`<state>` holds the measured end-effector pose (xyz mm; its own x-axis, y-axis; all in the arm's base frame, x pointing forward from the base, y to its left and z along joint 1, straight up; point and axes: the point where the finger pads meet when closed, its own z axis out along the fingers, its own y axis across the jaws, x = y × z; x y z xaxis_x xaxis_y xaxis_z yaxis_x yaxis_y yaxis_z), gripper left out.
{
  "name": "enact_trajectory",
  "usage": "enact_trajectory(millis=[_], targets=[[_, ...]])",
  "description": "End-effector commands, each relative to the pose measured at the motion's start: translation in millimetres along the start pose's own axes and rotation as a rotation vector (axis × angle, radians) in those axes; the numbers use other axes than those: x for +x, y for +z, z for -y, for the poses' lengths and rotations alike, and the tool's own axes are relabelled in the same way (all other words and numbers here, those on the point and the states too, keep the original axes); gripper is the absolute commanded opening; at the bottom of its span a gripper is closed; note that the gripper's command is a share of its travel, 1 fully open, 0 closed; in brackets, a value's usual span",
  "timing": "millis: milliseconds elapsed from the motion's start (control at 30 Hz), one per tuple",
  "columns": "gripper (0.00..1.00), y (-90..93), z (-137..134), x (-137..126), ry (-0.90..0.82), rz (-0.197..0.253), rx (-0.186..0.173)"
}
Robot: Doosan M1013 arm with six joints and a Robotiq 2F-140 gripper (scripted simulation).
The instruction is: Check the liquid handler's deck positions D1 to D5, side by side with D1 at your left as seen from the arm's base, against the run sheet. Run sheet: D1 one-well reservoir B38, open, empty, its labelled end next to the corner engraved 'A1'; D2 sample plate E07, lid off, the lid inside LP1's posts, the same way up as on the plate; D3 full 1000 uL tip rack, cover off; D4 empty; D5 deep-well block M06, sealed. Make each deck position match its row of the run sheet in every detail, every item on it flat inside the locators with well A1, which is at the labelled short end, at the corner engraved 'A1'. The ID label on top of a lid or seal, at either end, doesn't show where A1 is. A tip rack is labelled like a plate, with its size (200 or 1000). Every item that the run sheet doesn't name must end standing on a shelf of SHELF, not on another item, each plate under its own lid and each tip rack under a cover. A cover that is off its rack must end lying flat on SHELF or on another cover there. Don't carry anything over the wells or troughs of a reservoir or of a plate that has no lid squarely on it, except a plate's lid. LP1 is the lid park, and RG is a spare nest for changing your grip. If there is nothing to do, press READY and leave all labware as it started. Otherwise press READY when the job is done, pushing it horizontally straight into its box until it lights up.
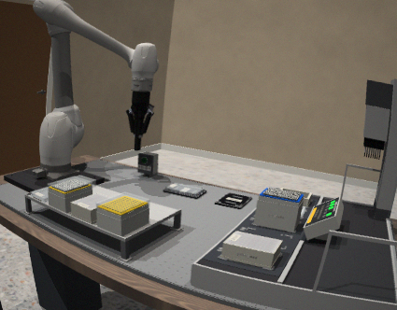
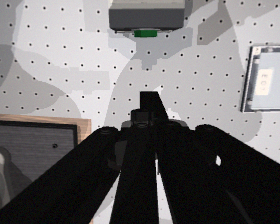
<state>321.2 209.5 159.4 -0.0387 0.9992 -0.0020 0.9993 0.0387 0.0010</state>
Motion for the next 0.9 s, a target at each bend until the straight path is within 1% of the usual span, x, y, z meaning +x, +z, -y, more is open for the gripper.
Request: enact_trajectory(millis=[0,100,167,667,733,867], targets=[[0.1,8.6,1,0,0.004,0.001,0.001],[0.1,13.6,1,0,0.004,0.001,0.001],[0.1,13.6,1,0,0.004,0.001,0.001],[0.1,38.5,1,0,0.004,0.001,0.001],[0.1,38.5,1,0,0.004,0.001,0.001],[0.1,45.1,1,0,0.004,0.001,0.001]])
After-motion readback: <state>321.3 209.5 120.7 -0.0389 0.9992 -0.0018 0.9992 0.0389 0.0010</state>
